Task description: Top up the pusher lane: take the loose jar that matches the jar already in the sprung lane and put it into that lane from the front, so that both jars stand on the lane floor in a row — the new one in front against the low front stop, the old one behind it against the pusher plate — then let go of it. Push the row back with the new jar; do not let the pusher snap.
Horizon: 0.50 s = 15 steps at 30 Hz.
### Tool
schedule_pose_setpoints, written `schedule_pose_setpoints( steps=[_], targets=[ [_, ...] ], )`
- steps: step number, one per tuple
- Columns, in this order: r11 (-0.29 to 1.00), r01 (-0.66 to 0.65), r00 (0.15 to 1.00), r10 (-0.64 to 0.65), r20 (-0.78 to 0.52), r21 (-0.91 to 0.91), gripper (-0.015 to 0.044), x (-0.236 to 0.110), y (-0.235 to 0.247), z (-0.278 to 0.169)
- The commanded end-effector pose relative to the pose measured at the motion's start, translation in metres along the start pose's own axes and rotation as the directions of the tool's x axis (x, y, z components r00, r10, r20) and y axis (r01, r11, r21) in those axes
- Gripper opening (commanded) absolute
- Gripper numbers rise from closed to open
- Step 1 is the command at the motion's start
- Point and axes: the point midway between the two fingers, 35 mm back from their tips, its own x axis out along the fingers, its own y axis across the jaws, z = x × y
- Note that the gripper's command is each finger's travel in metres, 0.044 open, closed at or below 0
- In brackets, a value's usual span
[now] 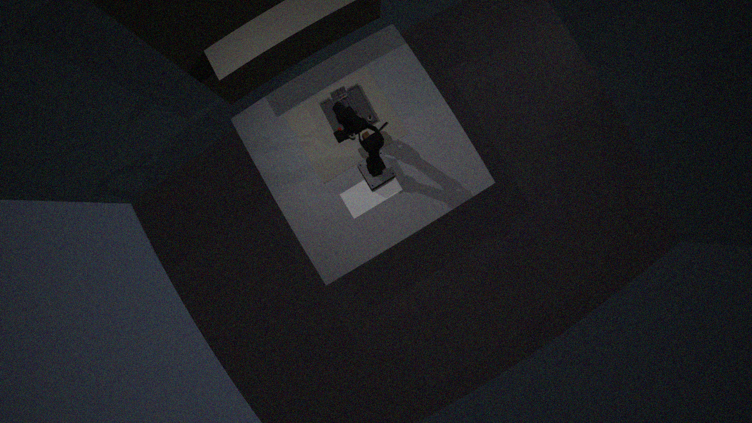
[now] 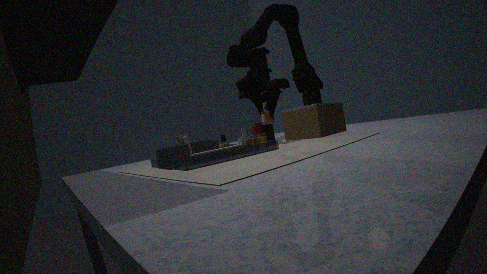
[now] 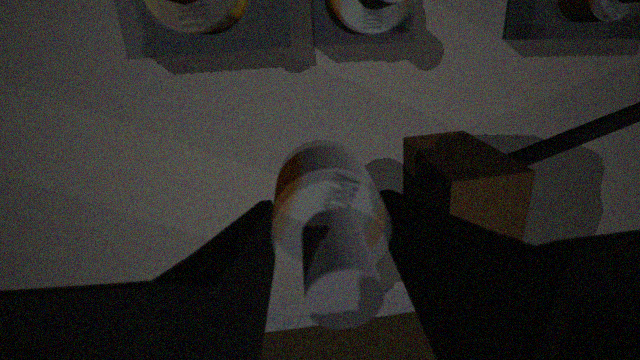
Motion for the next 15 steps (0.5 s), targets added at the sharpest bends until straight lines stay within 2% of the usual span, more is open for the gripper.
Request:
schedule_pose_setpoints(
  steps=[1,6,15],
  targets=[
    [1.000,0.004,1.000,-0.004,0.000,0.004,0.0000,0.009,-0.013,0.016],
    [1.000,0.004,1.000,-0.004,0.001,0.014,0.0000,0.020,-0.028,0.031],
    [1.000,0.004,1.000,-0.004,0.001,0.014,0.0000,0.038,-0.029,0.032]
  ],
)
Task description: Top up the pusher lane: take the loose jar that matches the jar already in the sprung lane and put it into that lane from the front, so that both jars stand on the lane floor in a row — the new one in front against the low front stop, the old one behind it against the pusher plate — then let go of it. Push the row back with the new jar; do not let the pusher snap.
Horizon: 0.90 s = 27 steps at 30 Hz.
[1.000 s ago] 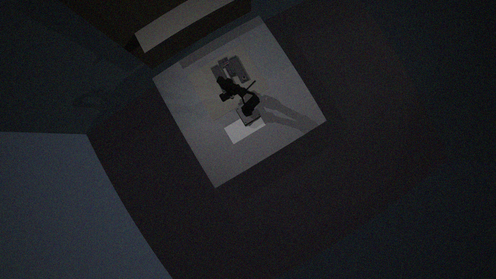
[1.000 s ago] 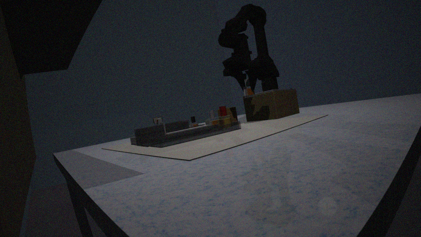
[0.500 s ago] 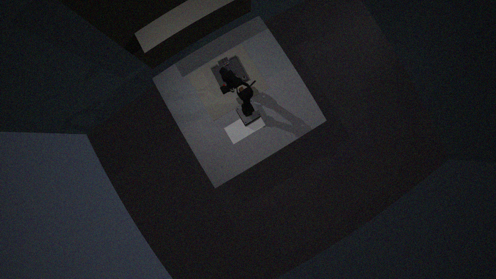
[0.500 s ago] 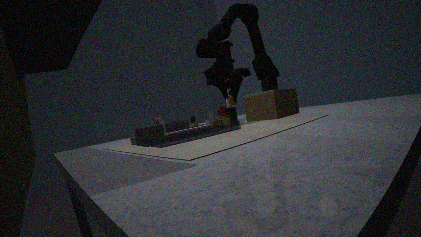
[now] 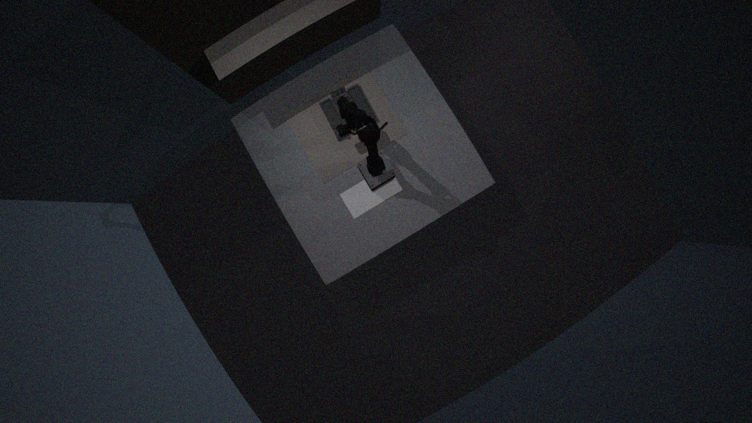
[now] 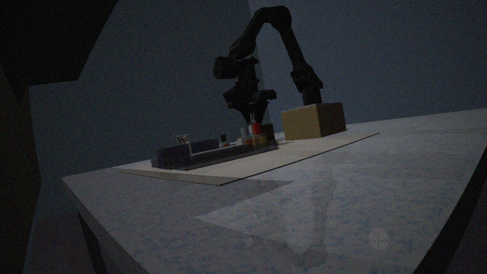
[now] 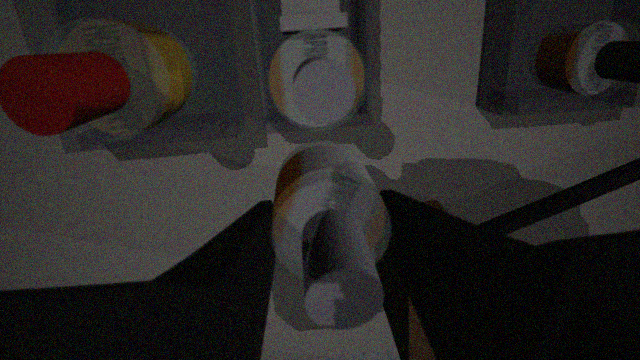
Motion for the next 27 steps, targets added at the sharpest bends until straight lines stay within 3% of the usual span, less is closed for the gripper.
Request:
schedule_pose_setpoints(
  steps=[1,27],
  targets=[
    [1.000,0.004,1.000,-0.004,-0.013,-0.005,0.0000,0.0149,-0.0011,-0.0017],
    [1.000,0.004,1.000,-0.004,-0.012,-0.005,0.0000,0.0182,-0.0011,0.0049]
  ],
)
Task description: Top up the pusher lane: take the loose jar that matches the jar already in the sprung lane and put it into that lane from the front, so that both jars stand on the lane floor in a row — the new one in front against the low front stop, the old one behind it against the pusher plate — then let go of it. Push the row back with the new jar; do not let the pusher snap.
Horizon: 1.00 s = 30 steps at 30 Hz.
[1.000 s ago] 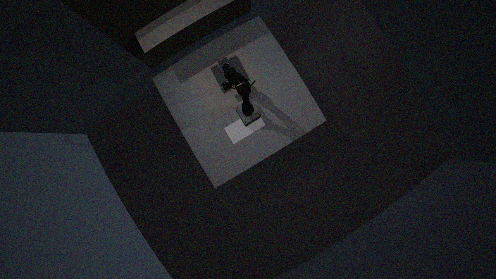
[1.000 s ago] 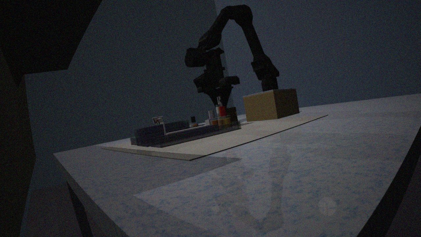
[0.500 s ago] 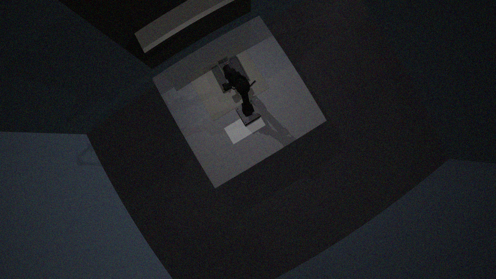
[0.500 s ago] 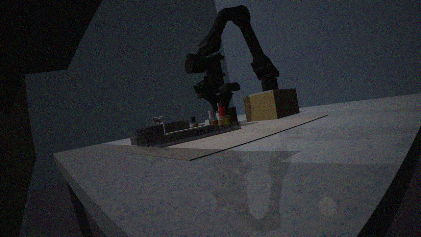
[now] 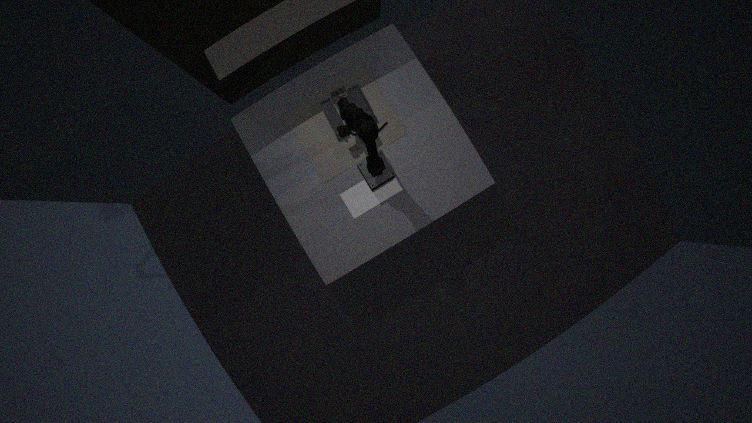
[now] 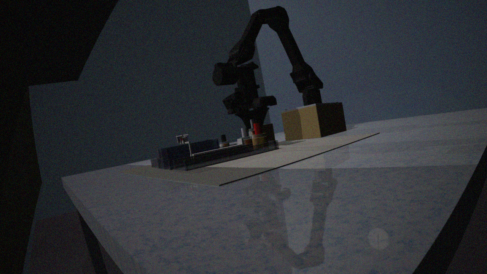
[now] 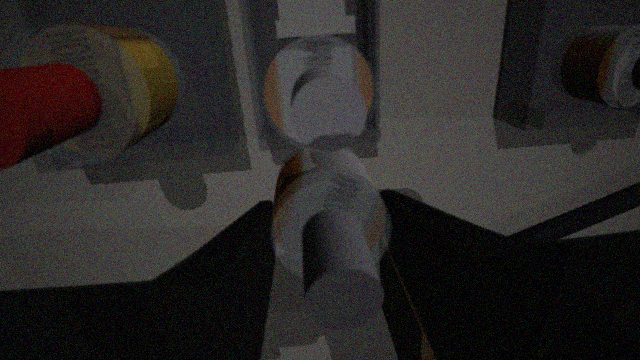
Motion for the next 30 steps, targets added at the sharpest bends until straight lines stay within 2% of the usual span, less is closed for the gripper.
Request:
schedule_pose_setpoints(
  steps=[1,30],
  targets=[
    [1.000,0.004,1.000,-0.004,-0.002,-0.005,0.0000,0.0005,-0.0005,0.0022],
    [1.000,0.004,1.000,-0.004,-0.001,-0.005,0.0000,0.0009,-0.0005,0.0121]
  ],
)
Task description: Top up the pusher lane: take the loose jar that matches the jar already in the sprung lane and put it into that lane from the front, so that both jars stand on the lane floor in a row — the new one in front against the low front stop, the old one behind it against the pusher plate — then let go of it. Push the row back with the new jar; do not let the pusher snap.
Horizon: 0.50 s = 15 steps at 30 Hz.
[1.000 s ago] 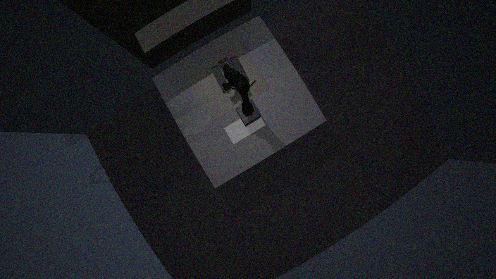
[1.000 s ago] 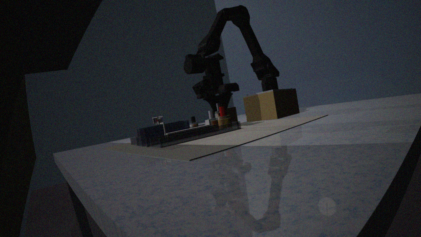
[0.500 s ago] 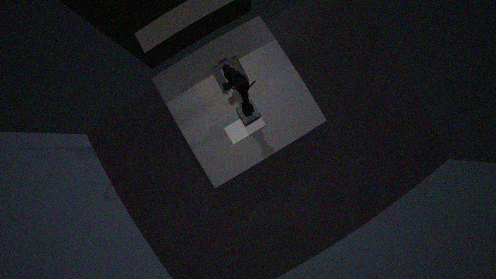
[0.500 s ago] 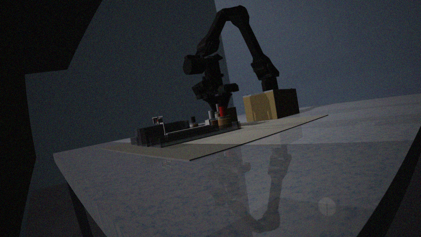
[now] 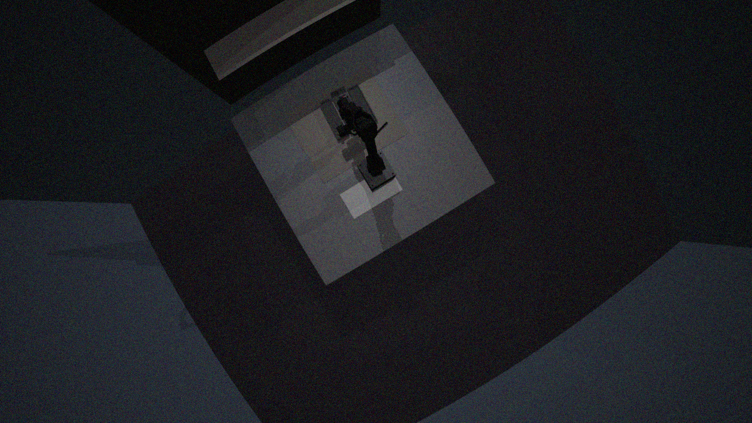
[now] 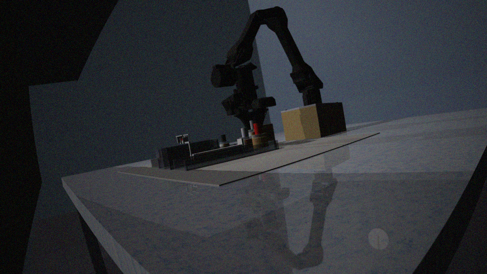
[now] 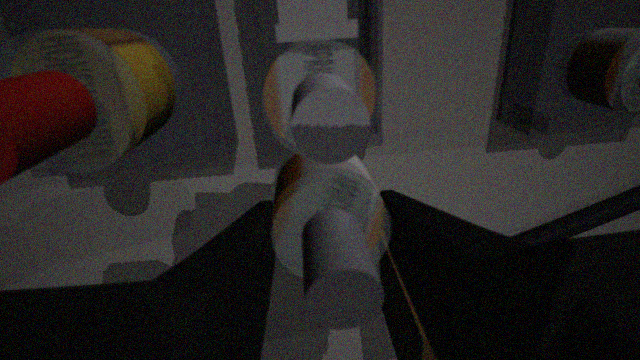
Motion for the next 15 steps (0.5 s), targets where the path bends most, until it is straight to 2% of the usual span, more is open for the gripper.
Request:
schedule_pose_setpoints(
  steps=[1,15],
  targets=[
    [1.000,0.003,1.000,-0.003,0.024,-0.005,0.0000,-0.0019,-0.0005,0.0091],
    [1.000,0.003,1.000,-0.003,0.024,-0.005,0.0000,-0.0020,-0.0005,0.0138]
  ],
)
